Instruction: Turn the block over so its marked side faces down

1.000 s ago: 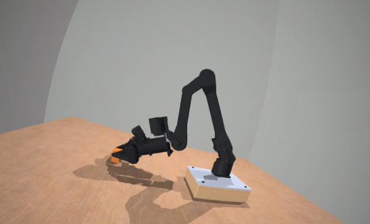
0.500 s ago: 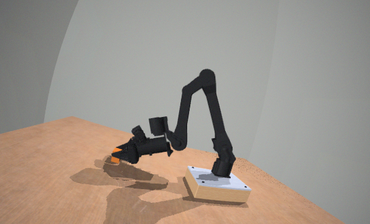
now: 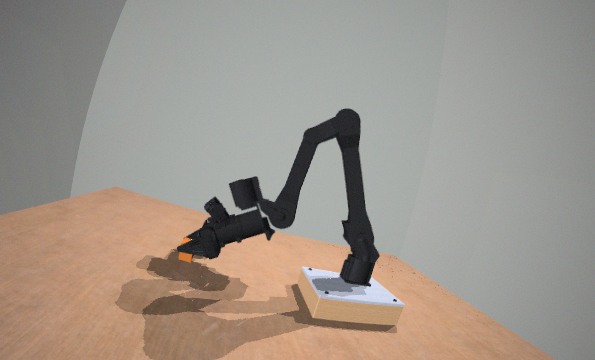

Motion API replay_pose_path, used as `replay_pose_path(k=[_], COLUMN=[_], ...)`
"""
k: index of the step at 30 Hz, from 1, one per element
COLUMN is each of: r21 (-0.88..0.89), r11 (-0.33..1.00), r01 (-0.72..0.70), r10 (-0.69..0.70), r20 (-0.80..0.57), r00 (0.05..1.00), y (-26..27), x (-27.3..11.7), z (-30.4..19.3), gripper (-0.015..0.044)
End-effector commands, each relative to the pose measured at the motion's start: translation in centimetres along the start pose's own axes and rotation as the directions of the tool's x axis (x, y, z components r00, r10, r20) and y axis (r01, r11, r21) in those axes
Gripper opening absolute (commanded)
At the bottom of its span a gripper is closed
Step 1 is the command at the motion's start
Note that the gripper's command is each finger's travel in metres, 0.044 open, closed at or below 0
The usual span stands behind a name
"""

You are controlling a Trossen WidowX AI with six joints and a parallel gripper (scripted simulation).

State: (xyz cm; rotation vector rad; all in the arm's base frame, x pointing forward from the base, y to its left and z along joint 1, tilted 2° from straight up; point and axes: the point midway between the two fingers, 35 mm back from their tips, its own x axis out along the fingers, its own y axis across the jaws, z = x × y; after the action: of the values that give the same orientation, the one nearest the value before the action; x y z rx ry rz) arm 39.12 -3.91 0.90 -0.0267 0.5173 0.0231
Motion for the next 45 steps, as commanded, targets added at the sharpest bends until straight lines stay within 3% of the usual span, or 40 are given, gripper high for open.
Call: replay_pose_path(k=[1,3,10,30,45], r21=[-0.008,-0.017,-0.014,-0.012,-0.004], r11=[1.000,1.000,1.000,1.000,1.000], r01=[0.010,0.016,0.008,0.007,0.009], r10=[-0.011,-0.019,-0.012,-0.011,-0.008], r20=[-0.249,-0.244,-0.367,-0.392,-0.764], r00=[0.969,0.970,0.930,0.920,0.646], y=[-0.1,-0.2,0.2,0.2,0.0], x=[-2.4,-3.3,-5.6,-5.5,-3.7], z=[3.0,4.8,4.3,4.4,8.1], gripper=[0.0440,0.0440,0.0440,0.0440,0.0440])
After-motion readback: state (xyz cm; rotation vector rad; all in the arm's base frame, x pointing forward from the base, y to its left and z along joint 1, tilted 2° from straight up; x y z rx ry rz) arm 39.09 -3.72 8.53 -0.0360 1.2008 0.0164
